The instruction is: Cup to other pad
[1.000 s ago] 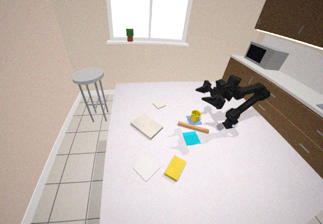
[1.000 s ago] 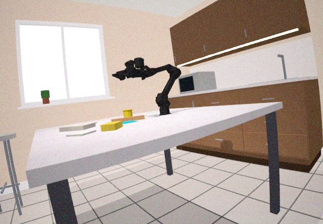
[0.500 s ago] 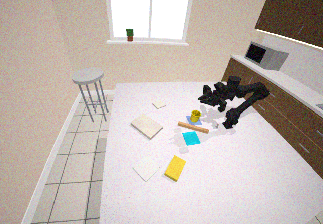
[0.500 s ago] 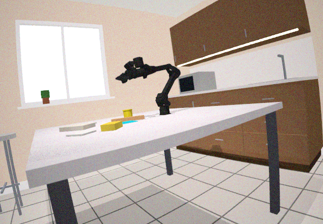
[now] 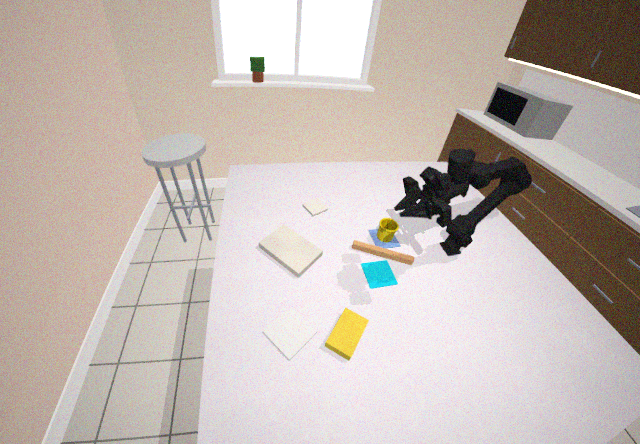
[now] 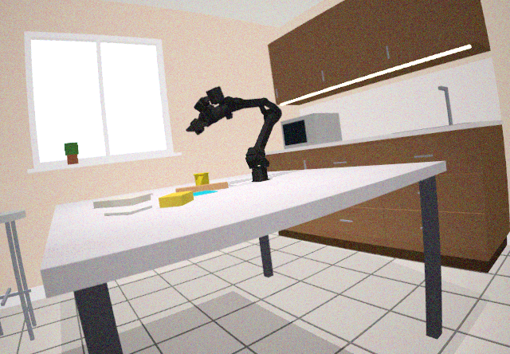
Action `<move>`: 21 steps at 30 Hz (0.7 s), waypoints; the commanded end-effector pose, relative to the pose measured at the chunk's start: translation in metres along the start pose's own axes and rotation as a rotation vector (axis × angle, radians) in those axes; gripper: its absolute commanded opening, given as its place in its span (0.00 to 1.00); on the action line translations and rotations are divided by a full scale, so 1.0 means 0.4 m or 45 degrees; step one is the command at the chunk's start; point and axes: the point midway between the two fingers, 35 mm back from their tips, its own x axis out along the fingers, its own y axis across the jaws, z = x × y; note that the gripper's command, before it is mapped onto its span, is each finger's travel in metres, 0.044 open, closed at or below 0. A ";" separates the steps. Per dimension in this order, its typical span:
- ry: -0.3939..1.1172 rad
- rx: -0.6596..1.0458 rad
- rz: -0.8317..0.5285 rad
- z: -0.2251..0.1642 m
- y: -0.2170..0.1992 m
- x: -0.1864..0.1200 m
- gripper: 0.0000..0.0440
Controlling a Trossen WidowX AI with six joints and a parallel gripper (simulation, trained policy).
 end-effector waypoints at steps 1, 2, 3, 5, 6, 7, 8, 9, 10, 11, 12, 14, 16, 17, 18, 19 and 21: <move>0.069 0.028 0.003 -0.014 0.008 0.003 0.30; 0.090 0.034 0.002 -0.018 0.010 0.003 0.31; 0.110 0.041 0.000 -0.022 0.011 0.003 0.31; 0.151 0.052 -0.005 -0.029 0.014 0.003 0.31; 0.171 0.057 -0.008 -0.033 0.015 0.003 0.31; 0.191 0.062 -0.012 -0.037 0.016 0.003 0.30; 0.212 0.066 -0.015 -0.041 0.017 0.003 0.30; 0.232 0.070 -0.020 -0.045 0.017 0.002 0.30; 0.253 0.074 -0.024 -0.048 0.018 0.002 0.30; 0.273 0.077 -0.028 -0.052 0.018 0.002 0.29; 0.294 0.080 -0.033 -0.056 0.019 0.001 0.29; 0.335 0.085 -0.044 -0.064 0.019 0.000 0.28; 0.376 0.087 -0.055 -0.072 0.019 -0.001 0.28; 0.397 0.088 -0.061 -0.076 0.018 -0.002 0.27; 0.418 0.089 -0.067 -0.079 0.018 -0.002 0.27; 0.438 0.089 -0.073 -0.083 0.018 -0.003 0.26; 0.480 0.089 -0.086 -0.091 0.016 -0.005 0.26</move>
